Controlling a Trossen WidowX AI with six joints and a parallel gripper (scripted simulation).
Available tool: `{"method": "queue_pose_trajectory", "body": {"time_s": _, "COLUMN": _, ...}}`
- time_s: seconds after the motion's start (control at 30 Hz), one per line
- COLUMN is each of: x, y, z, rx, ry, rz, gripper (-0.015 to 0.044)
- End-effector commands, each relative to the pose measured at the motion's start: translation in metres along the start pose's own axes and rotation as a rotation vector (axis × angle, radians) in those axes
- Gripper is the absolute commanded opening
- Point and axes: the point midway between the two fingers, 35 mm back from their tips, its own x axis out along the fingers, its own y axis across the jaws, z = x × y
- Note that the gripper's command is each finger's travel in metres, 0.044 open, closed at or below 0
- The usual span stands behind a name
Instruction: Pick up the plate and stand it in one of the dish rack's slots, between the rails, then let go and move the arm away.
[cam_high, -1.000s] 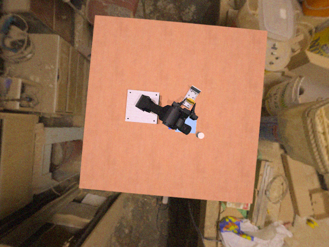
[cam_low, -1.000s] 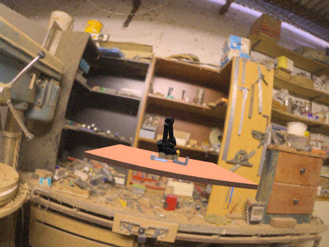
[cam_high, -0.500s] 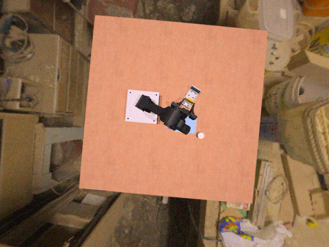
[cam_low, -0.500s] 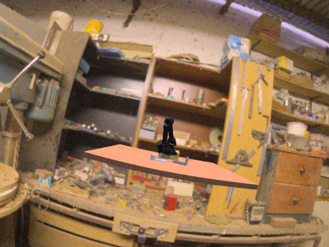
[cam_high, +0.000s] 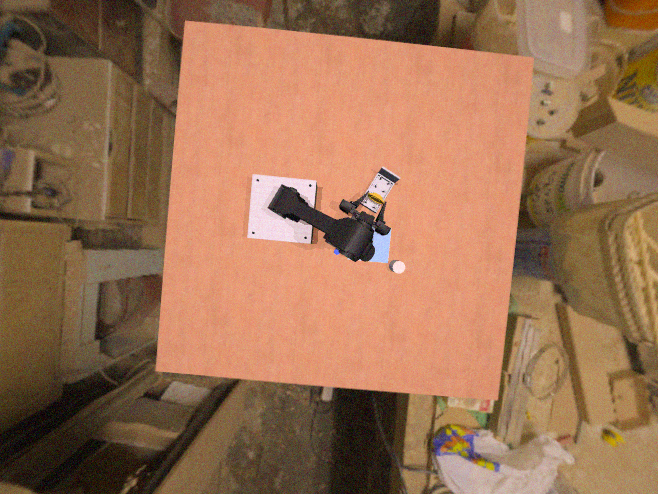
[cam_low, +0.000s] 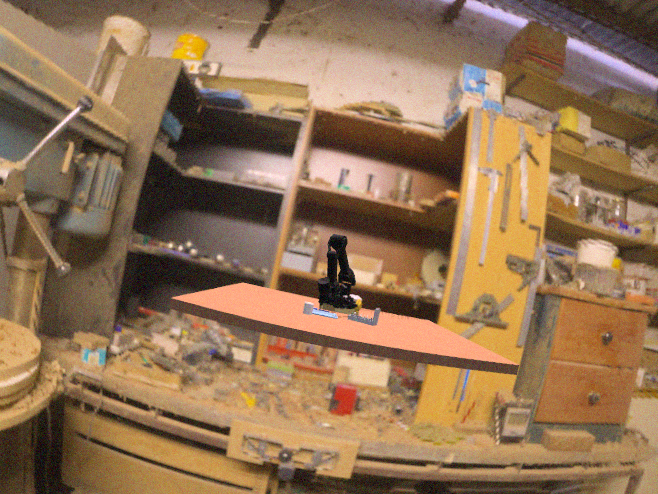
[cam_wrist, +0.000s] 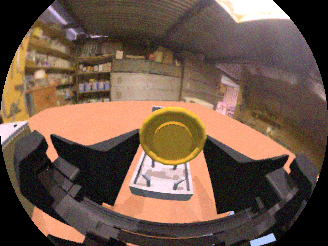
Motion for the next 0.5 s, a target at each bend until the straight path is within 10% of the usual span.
{"method": "queue_pose_trajectory", "body": {"time_s": 0.0, "x": 0.002, "y": 0.005, "z": -0.006, "rx": 0.011, "ry": 0.002, "rz": -0.002, "gripper": 0.0000}}
{"method": "queue_pose_trajectory", "body": {"time_s": 0.47, "x": 0.001, "y": 0.006, "z": -0.020, "rx": 0.017, "ry": 0.002, "rz": -0.001, "gripper": 0.0000}}
